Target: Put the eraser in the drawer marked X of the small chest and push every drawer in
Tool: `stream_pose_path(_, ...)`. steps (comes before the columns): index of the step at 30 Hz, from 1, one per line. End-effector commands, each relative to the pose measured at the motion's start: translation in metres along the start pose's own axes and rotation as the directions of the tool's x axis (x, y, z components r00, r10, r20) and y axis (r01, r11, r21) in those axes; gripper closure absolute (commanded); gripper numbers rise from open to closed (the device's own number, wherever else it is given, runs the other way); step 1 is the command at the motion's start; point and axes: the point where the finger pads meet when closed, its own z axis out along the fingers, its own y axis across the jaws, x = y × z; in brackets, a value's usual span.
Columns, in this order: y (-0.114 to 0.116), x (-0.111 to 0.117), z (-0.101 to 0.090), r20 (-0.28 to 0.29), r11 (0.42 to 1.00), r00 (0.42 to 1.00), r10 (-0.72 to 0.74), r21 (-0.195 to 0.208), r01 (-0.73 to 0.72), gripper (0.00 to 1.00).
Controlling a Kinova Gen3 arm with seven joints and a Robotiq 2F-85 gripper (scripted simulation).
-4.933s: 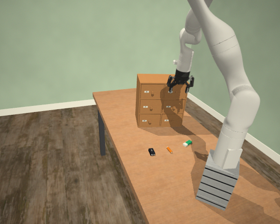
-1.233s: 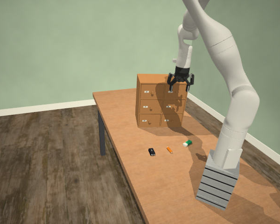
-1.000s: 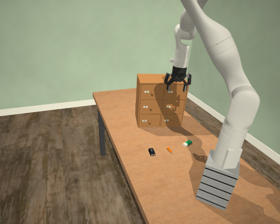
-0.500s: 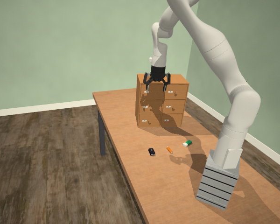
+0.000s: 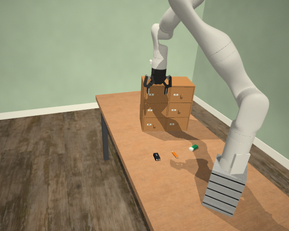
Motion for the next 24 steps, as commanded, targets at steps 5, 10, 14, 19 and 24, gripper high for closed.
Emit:
stream_pose_path(5, -0.0002, 0.0004, -0.0004, -0.003, 1.0, 1.0, 0.0, 0.001, 0.0, 0.0)
stream_pose_path(10, -0.0002, 0.0007, 0.0, -0.007, 1.0, 1.0, 0.0, 0.001, 0.0, 0.0)
stream_pose_path(14, -0.0002, 0.0011, 0.0005, -0.013, 1.0, 1.0, 0.0, 0.001, 0.0, 0.0)
stream_pose_path(19, -0.0002, 0.0015, 0.001, -0.02, 1.0, 1.0, 0.0, 0.001, 0.0, 0.0)
stream_pose_path(24, -0.0002, 0.0024, 0.0021, -0.034, 1.0, 0.999, 0.0, 0.001, 0.0, 0.0)
